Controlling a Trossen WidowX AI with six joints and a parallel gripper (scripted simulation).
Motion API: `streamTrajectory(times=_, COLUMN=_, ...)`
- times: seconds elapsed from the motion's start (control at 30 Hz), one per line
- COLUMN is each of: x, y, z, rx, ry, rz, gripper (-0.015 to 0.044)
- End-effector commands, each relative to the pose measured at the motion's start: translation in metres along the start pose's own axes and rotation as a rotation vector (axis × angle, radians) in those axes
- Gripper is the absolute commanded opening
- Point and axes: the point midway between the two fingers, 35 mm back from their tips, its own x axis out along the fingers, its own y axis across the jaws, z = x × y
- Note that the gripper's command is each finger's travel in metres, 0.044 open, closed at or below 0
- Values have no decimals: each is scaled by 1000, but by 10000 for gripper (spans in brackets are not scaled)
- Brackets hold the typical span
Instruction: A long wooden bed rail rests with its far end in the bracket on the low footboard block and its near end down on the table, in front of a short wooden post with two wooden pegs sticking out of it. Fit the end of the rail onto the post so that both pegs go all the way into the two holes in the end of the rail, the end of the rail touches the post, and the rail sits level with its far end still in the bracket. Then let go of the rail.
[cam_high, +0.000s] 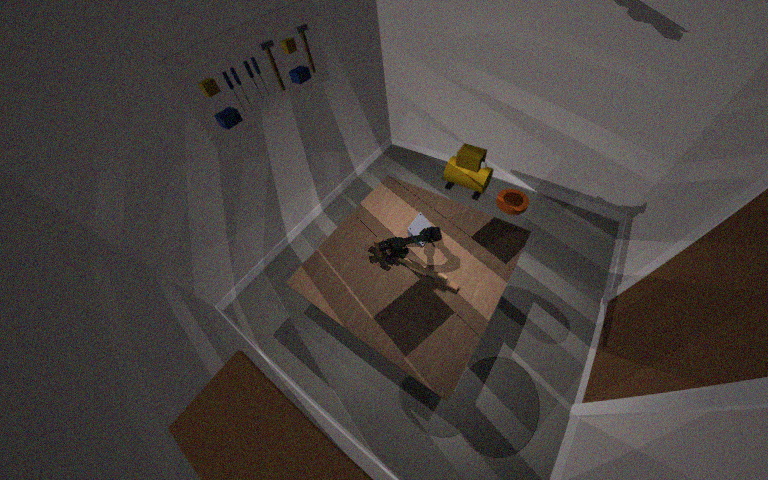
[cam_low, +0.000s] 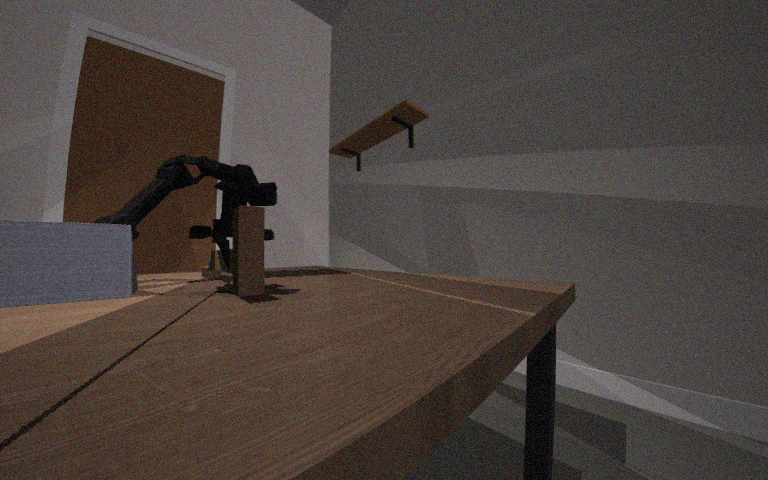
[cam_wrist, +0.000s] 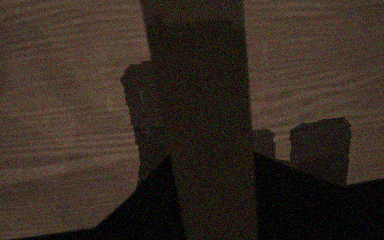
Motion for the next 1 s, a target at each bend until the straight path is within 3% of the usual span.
streamTrajectory(times=0.0, x=-3, y=-1, z=2, rx=0, ry=3, rz=-5, gripper=0)
streamTrajectory(times=0.97, x=-5, y=-2, z=-1, rx=0, ry=3, rz=-5, gripper=0)
